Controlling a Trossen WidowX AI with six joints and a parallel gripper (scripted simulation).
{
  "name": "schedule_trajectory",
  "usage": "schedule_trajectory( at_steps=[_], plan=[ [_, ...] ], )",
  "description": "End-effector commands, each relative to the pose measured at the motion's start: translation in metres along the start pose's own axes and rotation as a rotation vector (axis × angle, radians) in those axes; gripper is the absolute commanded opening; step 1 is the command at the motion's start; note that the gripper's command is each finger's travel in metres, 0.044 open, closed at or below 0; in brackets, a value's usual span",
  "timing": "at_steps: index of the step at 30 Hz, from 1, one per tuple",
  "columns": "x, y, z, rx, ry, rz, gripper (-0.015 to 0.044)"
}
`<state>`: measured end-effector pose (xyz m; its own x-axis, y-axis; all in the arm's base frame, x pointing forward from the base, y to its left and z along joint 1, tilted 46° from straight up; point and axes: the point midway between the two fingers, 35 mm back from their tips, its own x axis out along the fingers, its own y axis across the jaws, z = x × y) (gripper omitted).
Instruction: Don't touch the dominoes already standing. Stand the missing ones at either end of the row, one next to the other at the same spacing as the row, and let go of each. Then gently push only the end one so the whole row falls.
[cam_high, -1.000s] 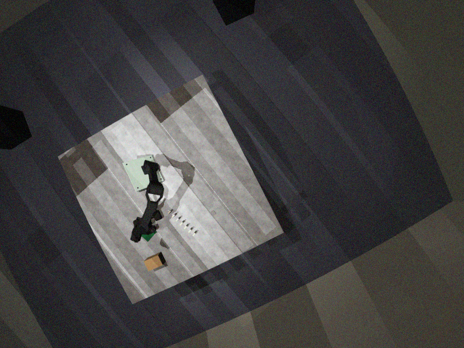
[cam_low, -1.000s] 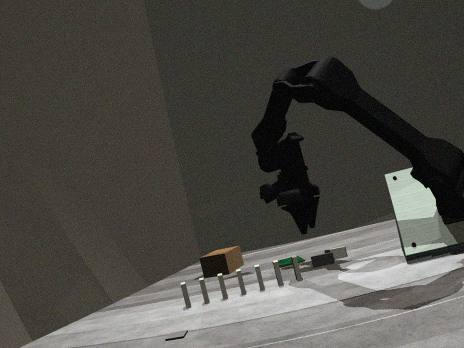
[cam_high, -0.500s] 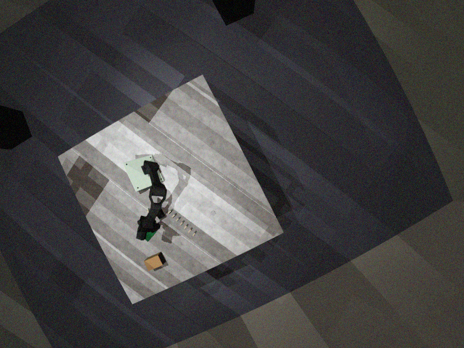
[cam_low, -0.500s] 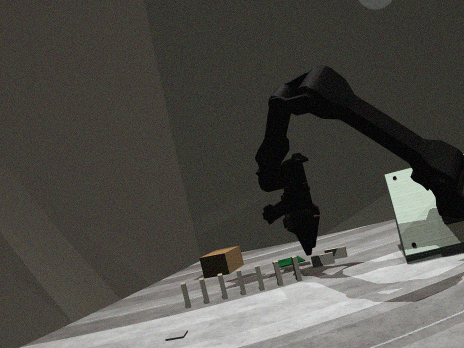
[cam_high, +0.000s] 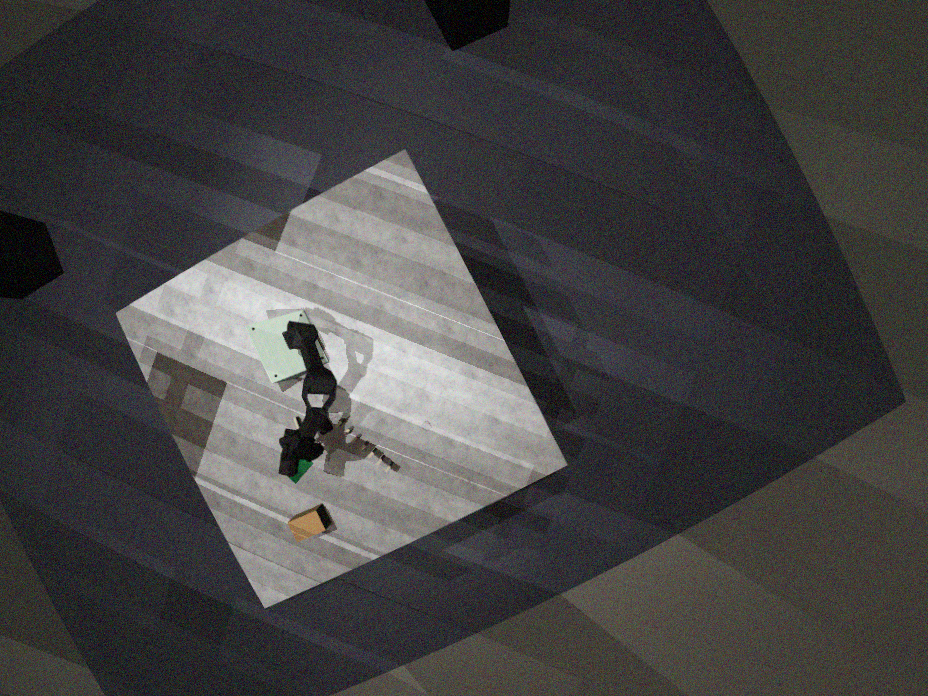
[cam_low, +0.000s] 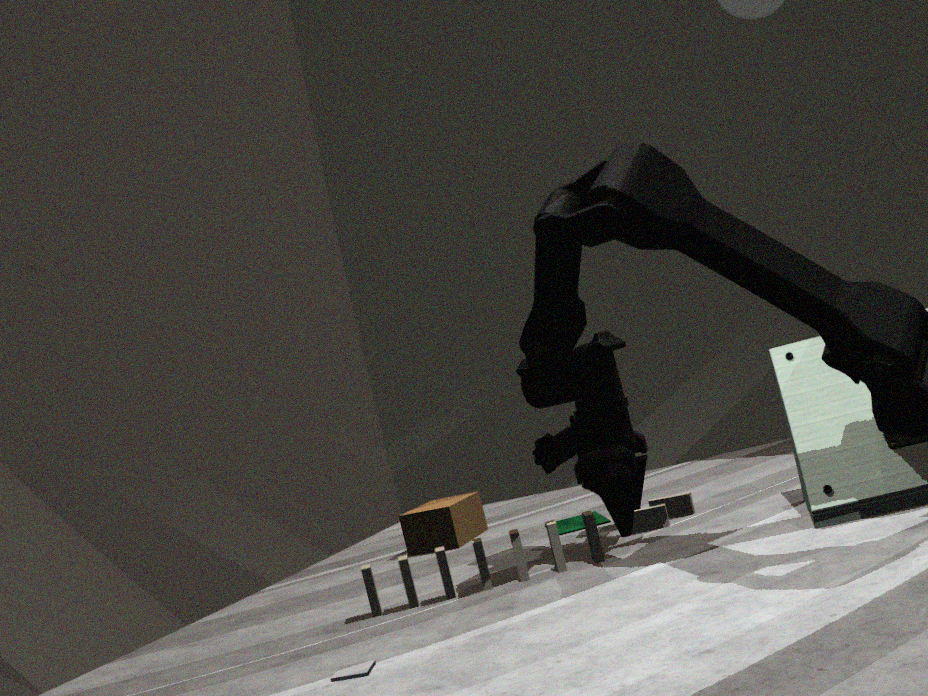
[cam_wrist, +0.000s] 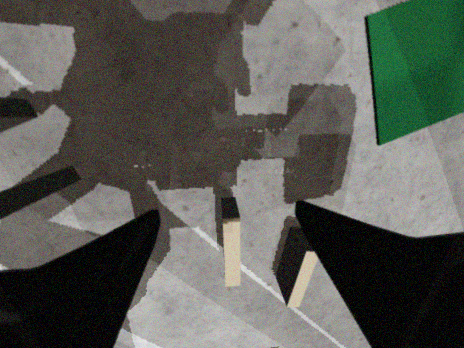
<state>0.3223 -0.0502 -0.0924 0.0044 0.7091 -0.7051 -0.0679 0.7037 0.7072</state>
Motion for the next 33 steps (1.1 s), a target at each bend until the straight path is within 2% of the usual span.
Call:
schedule_trajectory(
  at_steps=[1,2,18,27,33],
  plan=[
    [0.002,0.0,0.0,0.007,-0.006,0.006,0.044],
    [0.002,0.0,0.0,0.007,-0.006,0.006,0.044],
    [0.002,0.0,0.0,0.007,-0.006,0.006,0.0028],
    [0.001,0.0,0.0,0.007,-0.006,0.006,0.0028],
    [-0.057,0.002,0.002,0.007,-0.005,0.003,0.0028]
  ],
)
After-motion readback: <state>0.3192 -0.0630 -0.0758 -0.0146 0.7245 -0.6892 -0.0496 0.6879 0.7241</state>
